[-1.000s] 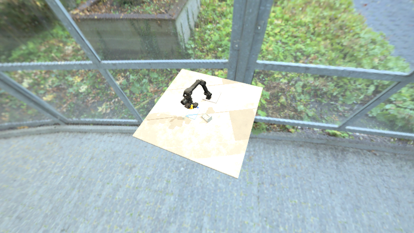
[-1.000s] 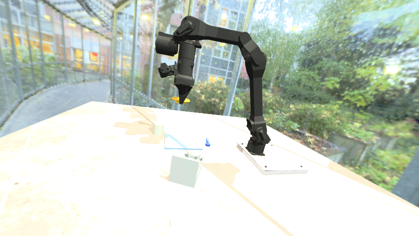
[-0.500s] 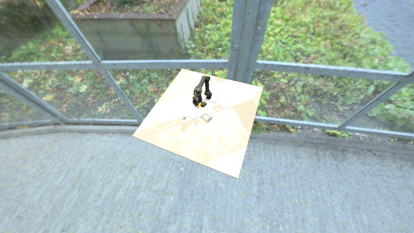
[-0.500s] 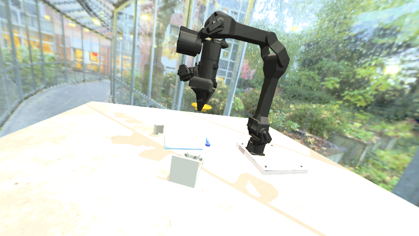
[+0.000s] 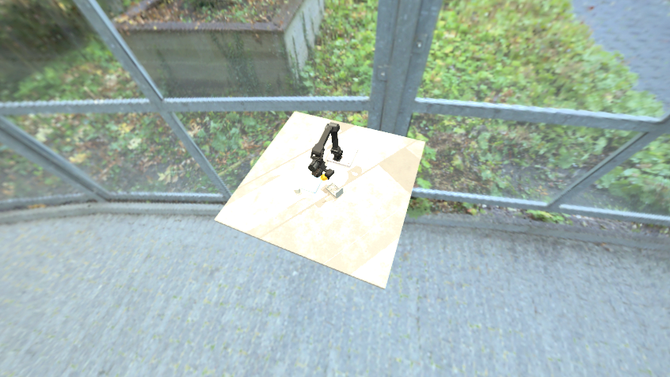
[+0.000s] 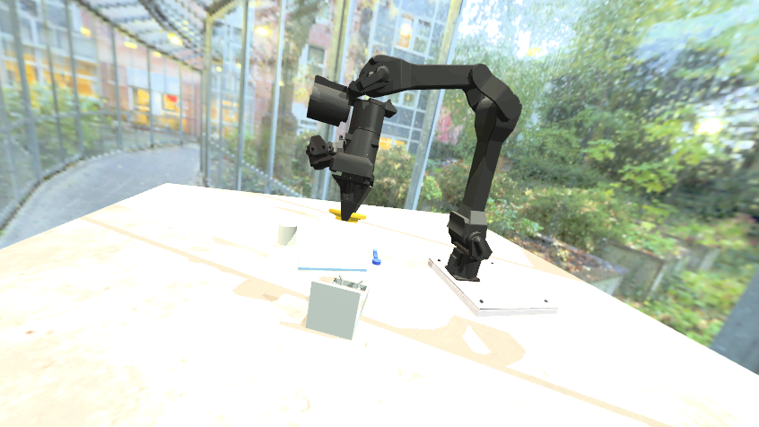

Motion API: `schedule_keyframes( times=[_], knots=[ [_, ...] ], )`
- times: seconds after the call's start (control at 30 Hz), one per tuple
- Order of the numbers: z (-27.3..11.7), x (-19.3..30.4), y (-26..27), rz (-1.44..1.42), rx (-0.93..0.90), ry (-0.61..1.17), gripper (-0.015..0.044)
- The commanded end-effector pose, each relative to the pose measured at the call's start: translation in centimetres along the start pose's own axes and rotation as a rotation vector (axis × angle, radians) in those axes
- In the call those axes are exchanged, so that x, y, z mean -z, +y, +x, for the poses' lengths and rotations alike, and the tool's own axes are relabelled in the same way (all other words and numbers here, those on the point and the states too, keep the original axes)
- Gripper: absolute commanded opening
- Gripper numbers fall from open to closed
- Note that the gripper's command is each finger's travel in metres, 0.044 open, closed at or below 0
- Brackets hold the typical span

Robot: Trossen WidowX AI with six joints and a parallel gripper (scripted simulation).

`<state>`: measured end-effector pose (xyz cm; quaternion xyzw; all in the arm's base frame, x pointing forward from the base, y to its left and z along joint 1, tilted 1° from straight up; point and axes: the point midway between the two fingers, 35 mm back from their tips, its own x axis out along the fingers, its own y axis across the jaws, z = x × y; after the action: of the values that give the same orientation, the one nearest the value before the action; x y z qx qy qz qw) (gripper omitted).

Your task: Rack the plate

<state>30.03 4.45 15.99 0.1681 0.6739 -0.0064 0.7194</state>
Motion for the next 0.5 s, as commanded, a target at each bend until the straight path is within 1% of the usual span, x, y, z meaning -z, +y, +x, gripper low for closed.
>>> schedule_keyframes(
  times=[0.0,0.47],
  knots=[
    [1.4,-0.6,0.1,-0.039,-0.068,-0.001,0.0],
    [5.7,-2.8,0.5,-0.25,-0.359,-0.115,0.0]
  ],
)
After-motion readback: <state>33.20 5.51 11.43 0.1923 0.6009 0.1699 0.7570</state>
